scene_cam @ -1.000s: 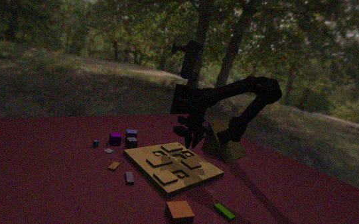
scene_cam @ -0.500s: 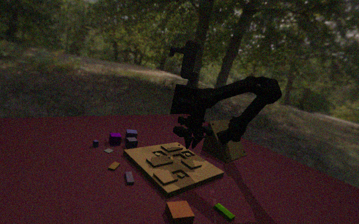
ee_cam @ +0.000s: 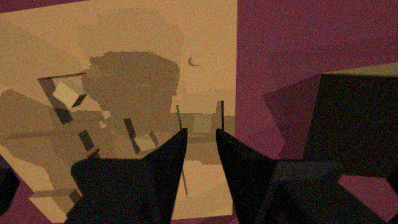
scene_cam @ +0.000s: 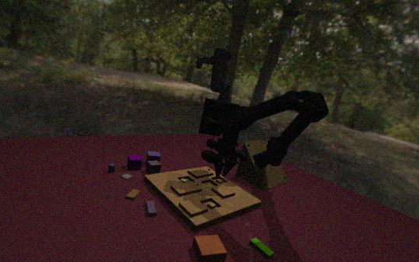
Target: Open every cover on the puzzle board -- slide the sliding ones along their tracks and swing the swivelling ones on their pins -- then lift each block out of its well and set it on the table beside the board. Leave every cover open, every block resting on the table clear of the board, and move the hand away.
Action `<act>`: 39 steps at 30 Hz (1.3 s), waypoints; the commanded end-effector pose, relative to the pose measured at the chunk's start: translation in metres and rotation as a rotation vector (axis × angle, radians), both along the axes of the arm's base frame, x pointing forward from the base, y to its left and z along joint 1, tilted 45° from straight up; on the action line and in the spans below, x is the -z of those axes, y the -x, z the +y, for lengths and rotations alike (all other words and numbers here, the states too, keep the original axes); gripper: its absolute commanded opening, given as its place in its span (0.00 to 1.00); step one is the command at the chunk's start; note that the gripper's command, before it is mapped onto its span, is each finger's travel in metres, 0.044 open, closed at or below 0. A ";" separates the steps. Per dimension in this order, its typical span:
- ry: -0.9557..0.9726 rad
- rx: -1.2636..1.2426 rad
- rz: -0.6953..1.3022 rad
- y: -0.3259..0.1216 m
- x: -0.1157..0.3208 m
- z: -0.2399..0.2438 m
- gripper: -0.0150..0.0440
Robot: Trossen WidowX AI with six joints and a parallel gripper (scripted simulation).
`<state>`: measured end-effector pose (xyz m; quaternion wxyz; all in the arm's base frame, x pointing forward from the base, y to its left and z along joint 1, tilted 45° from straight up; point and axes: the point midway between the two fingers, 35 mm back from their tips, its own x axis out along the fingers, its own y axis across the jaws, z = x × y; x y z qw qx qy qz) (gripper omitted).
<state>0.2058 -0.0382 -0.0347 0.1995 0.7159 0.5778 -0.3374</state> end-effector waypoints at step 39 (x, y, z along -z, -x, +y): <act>-0.002 -0.001 -0.001 -0.002 0.014 0.015 0.39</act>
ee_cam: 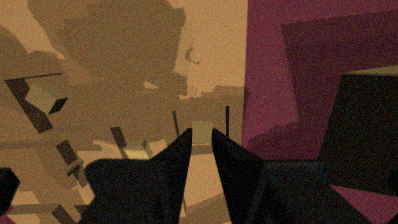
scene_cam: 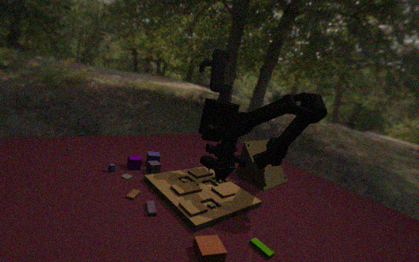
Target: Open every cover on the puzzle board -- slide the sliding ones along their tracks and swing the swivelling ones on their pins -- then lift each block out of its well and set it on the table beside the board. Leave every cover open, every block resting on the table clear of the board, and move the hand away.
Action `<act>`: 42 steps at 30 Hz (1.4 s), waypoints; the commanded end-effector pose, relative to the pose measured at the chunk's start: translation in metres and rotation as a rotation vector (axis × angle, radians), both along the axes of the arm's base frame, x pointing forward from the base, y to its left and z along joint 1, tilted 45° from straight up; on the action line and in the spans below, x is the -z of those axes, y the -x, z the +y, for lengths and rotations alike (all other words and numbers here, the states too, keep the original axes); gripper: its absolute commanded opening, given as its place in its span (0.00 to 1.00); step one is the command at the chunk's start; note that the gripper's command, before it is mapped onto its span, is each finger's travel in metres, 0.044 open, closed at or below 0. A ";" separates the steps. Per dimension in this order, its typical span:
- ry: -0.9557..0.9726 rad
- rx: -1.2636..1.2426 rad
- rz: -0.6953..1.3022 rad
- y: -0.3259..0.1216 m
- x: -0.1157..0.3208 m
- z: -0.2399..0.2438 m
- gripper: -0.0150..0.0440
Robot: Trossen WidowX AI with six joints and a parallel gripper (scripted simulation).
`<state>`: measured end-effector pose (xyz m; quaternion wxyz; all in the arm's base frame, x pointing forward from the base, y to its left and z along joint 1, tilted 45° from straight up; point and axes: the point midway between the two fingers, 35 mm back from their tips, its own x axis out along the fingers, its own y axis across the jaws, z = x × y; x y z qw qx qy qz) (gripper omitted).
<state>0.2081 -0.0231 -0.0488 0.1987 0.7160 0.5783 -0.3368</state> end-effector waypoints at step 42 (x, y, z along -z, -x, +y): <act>-0.001 0.005 0.007 0.005 -0.037 -0.039 0.39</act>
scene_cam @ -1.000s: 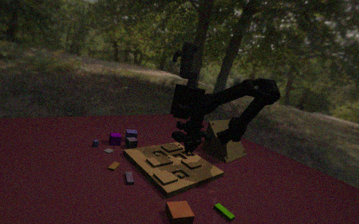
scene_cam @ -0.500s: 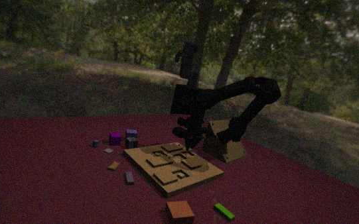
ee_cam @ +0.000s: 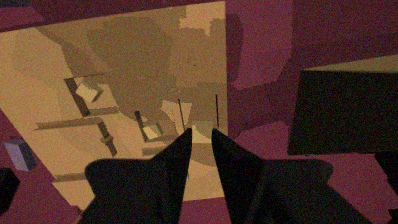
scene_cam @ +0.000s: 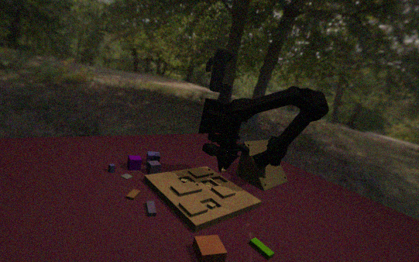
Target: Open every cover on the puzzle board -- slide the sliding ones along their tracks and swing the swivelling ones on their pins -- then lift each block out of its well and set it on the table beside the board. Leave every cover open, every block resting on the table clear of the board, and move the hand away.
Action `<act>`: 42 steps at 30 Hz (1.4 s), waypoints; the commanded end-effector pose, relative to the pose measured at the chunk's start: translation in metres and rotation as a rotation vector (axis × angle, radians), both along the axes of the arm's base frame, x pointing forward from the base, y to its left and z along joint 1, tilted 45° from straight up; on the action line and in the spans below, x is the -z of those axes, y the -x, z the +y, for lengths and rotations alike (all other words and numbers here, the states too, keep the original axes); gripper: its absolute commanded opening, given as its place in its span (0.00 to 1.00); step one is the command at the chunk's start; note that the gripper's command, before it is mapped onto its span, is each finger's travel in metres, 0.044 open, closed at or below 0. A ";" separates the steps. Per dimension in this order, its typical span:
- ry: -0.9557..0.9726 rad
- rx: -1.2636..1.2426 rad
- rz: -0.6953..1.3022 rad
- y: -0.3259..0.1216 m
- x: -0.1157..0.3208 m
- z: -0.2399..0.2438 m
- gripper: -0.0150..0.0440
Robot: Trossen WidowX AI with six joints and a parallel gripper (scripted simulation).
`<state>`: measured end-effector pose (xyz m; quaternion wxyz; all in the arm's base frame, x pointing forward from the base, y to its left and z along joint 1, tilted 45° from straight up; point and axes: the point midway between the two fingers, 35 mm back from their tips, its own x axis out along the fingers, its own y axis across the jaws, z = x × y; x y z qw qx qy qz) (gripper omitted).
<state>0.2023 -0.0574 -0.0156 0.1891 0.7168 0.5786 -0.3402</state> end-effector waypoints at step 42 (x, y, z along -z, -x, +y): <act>0.056 0.008 0.003 -0.047 -0.081 0.002 0.39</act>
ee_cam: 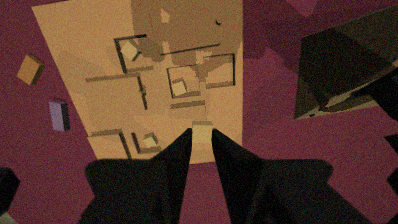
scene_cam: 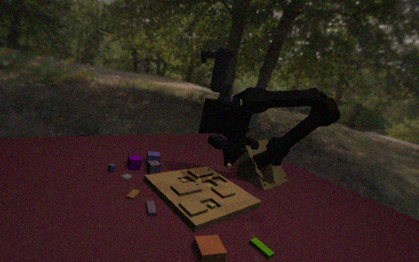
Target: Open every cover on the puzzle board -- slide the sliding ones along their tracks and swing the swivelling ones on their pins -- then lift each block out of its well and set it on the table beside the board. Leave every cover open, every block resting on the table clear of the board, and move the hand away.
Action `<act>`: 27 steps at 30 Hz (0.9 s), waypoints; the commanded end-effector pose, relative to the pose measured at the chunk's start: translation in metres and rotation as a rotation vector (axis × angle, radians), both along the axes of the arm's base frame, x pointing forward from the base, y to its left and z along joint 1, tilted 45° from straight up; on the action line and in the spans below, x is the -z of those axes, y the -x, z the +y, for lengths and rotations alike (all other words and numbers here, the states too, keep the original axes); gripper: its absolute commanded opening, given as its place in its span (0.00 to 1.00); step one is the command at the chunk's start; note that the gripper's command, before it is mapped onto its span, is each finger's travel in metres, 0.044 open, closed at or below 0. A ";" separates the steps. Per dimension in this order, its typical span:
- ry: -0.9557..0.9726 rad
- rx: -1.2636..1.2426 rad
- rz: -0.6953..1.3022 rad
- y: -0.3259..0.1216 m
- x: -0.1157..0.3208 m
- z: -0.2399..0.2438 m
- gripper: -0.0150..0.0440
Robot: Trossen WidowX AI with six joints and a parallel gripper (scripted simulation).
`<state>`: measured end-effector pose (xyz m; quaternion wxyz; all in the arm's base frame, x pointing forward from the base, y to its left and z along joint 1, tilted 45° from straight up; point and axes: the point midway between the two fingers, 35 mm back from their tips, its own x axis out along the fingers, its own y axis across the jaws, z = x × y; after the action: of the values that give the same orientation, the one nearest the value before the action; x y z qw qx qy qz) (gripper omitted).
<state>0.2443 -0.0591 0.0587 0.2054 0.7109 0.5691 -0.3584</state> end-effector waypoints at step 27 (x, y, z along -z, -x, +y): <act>-0.001 0.009 -0.016 -0.037 -0.070 0.065 0.39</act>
<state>0.2793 0.0001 0.1211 0.2081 0.7141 0.5658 -0.3559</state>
